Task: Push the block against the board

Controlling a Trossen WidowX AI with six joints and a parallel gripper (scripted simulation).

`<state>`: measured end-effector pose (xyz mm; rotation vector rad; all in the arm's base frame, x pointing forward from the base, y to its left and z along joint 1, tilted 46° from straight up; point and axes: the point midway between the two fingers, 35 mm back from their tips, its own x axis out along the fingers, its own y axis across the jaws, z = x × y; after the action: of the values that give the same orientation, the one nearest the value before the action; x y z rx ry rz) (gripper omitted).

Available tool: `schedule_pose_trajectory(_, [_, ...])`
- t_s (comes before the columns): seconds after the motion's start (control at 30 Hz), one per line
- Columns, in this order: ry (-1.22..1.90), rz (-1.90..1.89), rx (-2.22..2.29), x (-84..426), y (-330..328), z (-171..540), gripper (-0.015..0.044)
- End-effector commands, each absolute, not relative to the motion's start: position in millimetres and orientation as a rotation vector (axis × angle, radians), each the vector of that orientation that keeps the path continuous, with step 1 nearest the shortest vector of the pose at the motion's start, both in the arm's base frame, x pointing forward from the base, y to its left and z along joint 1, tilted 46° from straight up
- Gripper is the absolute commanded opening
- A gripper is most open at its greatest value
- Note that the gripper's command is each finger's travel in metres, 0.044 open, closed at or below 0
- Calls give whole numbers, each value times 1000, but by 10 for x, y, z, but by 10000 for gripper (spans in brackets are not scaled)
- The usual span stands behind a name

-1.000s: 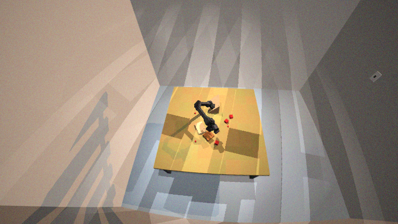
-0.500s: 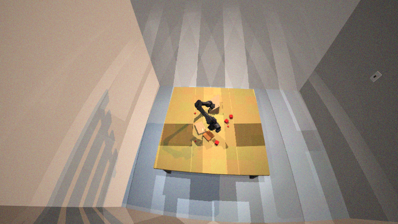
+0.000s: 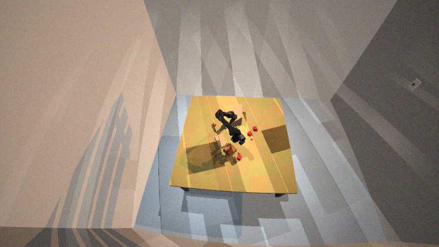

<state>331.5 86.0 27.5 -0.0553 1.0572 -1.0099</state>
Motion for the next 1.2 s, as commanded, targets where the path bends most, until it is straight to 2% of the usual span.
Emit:
schedule_pose_trajectory(0.0, [1054, -1006, -41, 3308, 1067, 462, 0])
schedule_pose_trajectory(1.17, [1055, -1007, -38, 3277, 1192, 594, 0])
